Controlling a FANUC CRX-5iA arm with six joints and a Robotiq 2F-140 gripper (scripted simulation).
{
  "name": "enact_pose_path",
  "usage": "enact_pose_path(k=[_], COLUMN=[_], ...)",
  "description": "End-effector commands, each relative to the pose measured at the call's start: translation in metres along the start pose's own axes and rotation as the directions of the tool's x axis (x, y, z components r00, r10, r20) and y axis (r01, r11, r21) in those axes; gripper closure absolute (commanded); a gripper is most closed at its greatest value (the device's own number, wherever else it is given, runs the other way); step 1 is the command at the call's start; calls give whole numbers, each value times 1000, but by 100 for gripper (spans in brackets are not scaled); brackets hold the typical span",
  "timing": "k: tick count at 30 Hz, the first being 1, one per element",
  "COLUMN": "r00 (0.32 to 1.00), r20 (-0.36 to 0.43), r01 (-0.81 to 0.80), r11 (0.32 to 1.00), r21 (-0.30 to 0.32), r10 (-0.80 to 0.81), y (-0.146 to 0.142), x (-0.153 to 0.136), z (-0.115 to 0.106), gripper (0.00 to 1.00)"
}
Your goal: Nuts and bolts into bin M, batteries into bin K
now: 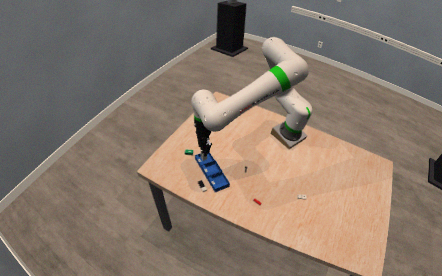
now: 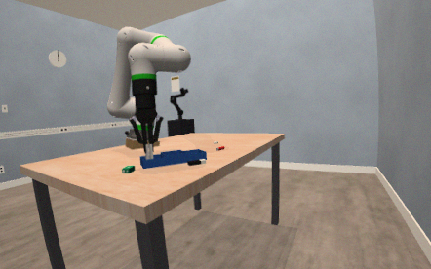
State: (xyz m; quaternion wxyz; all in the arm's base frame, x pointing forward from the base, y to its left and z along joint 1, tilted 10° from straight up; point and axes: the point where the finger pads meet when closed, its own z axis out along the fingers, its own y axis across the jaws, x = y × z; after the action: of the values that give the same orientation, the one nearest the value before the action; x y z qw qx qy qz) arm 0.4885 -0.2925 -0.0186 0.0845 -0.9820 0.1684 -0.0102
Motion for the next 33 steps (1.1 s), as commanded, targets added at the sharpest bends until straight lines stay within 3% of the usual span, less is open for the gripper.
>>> enact_pose_path(k=[1, 10, 33], r00=[1000, 1000, 1000], r20=[0, 0, 0], r01=[0, 0, 0], r11=[1000, 1000, 1000], r21=[0, 0, 0], r10=[0, 0, 0], y=[0, 0, 0], x=[0, 0, 0], z=[0, 0, -31], gripper=[85, 85, 85])
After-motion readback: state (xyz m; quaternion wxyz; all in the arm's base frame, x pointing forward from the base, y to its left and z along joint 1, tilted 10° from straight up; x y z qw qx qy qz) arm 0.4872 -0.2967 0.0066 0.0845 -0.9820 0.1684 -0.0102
